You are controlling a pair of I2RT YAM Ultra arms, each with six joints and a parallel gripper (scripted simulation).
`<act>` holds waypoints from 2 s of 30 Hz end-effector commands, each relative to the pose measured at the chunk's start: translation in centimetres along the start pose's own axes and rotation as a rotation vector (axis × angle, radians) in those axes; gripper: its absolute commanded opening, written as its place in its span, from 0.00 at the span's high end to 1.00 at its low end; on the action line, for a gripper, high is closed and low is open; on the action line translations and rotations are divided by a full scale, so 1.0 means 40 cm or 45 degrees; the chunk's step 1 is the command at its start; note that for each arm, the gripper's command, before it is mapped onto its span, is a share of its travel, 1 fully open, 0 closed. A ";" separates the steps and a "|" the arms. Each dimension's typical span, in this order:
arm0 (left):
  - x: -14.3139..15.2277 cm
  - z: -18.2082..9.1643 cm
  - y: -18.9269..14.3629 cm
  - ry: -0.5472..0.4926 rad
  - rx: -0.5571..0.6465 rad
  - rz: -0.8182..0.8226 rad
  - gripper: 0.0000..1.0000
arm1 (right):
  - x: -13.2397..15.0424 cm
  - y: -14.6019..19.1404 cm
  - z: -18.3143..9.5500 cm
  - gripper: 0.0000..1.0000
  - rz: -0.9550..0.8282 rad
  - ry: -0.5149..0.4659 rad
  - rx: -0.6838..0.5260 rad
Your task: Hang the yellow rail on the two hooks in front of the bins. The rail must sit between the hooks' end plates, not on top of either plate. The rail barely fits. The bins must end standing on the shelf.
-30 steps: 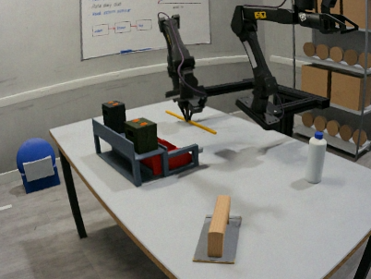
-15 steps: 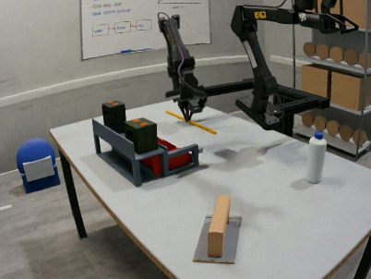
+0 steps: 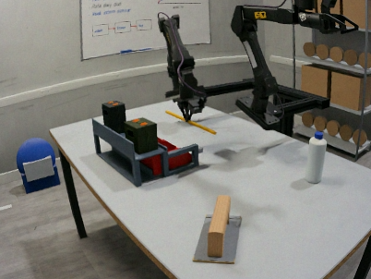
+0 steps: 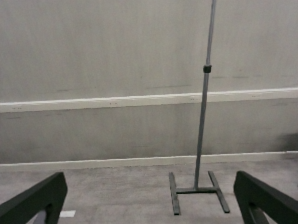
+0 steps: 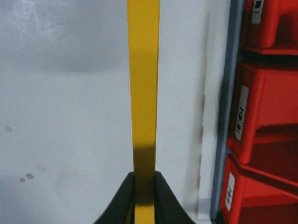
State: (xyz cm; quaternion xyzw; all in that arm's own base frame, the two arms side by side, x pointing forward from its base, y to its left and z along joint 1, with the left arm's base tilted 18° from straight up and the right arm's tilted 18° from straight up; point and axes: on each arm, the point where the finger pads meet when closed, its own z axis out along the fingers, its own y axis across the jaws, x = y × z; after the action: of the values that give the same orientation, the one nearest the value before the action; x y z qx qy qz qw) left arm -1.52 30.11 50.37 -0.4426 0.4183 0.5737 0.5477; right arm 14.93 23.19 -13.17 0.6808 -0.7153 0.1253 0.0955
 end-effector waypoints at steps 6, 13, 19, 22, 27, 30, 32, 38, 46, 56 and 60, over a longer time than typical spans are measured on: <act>-0.043 -0.023 0.008 -0.066 -0.008 0.009 0.00 | 0.006 -0.143 -0.014 1.00 -0.065 -0.013 0.023; -0.043 -0.023 0.008 -0.066 -0.008 0.009 0.00 | 0.007 -0.206 -0.041 1.00 -0.116 -0.050 0.042; -0.043 -0.023 0.008 -0.066 -0.008 0.009 0.00 | 0.006 -0.204 -0.041 1.00 -0.116 -0.053 0.038; -0.043 -0.023 0.008 -0.066 -0.008 0.009 0.00 | 0.009 -0.209 -0.040 1.00 -0.107 -0.054 0.036; -0.043 -0.023 0.008 -0.066 -0.008 0.009 0.00 | 0.006 -0.210 -0.036 1.00 -0.107 -0.057 0.038; -0.043 -0.023 0.008 -0.066 -0.008 0.009 0.00 | 0.008 -0.205 -0.024 1.00 -0.114 -0.043 0.025; -0.043 -0.023 0.008 -0.066 -0.008 0.009 0.00 | 0.007 -0.204 -0.022 1.00 -0.116 -0.041 0.022; -0.043 -0.023 0.008 -0.066 -0.008 0.009 0.00 | -0.001 -0.214 -0.039 1.00 -0.109 -0.067 0.041; -0.043 -0.023 0.008 -0.066 -0.008 0.009 0.00 | -0.003 -0.213 -0.033 1.00 -0.111 -0.065 0.038; -0.043 -0.023 0.008 -0.066 -0.008 0.009 0.00 | -0.010 -0.219 -0.046 1.00 -0.107 -0.085 0.049; -0.043 -0.023 0.008 -0.066 -0.008 0.009 0.00 | -0.010 -0.219 -0.047 1.00 -0.107 -0.085 0.049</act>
State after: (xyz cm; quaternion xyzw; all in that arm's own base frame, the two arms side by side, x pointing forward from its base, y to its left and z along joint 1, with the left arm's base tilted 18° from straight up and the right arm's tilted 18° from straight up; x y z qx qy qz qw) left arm -1.52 30.11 50.37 -0.4426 0.4183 0.5737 0.5477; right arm 22.32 21.25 -12.48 0.7094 -0.6862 0.1240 0.1023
